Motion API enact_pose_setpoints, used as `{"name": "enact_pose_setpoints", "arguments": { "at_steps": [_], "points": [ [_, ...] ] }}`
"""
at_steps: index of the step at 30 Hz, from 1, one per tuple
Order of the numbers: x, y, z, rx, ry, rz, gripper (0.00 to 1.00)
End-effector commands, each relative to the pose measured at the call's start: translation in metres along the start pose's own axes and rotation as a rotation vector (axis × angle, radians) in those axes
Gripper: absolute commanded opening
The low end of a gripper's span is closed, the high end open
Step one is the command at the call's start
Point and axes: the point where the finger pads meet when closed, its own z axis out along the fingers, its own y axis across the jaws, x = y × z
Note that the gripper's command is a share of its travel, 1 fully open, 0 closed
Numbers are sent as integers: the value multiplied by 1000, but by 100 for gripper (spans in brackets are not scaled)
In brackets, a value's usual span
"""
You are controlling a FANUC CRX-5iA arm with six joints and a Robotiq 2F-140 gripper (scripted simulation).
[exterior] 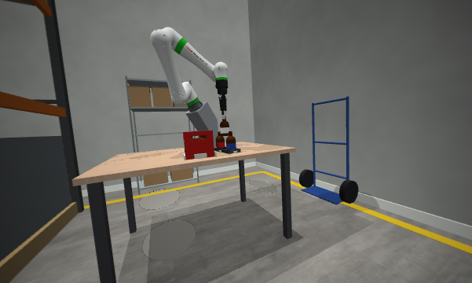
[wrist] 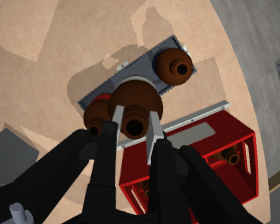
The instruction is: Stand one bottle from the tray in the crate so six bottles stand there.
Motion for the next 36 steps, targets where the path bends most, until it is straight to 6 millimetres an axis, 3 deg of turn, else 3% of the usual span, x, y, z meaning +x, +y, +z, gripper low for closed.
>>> {"name": "enact_pose_setpoints", "arguments": {
  "at_steps": [1, 36],
  "points": [
    [0, 0, 0, 0, 0, 0, 0],
    [0, 0, -7, 0, 0, 0, 0]
  ]
}}
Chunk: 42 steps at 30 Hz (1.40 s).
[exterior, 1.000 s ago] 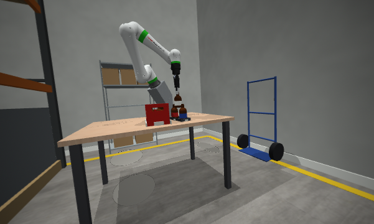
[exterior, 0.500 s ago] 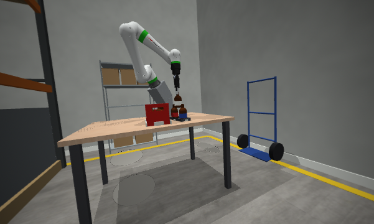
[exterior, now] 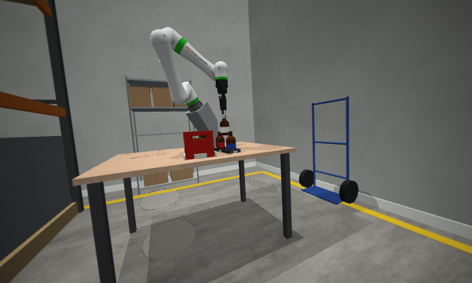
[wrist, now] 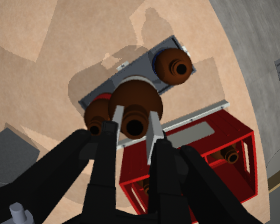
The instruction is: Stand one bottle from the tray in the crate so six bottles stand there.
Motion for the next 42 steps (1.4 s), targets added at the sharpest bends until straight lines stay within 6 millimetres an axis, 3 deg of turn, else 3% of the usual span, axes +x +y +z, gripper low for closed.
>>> {"name": "enact_pose_setpoints", "arguments": {
  "at_steps": [1, 42],
  "points": [
    [0, 0, -3, 0, 0, 0, 0],
    [0, 0, -35, 0, 0, 0, 0]
  ]
}}
